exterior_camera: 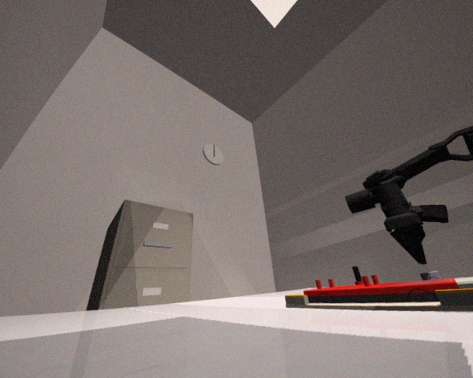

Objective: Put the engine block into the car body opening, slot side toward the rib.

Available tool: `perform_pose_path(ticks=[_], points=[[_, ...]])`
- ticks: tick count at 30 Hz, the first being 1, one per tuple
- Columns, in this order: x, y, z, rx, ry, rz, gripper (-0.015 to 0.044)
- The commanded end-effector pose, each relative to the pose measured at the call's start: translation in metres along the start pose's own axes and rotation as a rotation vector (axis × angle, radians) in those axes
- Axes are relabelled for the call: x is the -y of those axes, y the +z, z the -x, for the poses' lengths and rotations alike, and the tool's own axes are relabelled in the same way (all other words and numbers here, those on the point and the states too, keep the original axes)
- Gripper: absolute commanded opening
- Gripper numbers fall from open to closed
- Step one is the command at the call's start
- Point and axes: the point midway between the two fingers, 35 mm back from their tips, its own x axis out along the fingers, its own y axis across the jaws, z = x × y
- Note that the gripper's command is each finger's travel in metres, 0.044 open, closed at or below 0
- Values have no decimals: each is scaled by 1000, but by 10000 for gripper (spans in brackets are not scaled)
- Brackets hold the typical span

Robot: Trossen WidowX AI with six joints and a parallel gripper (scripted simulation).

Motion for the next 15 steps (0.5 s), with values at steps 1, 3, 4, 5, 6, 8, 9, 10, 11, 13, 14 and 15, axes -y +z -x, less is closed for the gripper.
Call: perform_pose_path(ticks=[1,3,4,5,6,8,9,10,11,13,14,15], points=[[-1,1,-4,-3,6,0,440],[-1,1,-6,2,10,-2,440],[-1,1,-8,5,12,-3,440],[-1,0,-10,8,14,-4,440],[-1,0,-11,10,16,-5,440],[-1,0,-14,16,20,-7,440],[-1,0,-16,18,22,-8,440],[-1,0,-18,21,24,-9,440],[-1,0,-19,24,26,-10,440],[-1,0,-23,29,30,-12,440],[-1,0,-24,32,32,-13,440],[-1,0,-26,35,34,-14,440]])
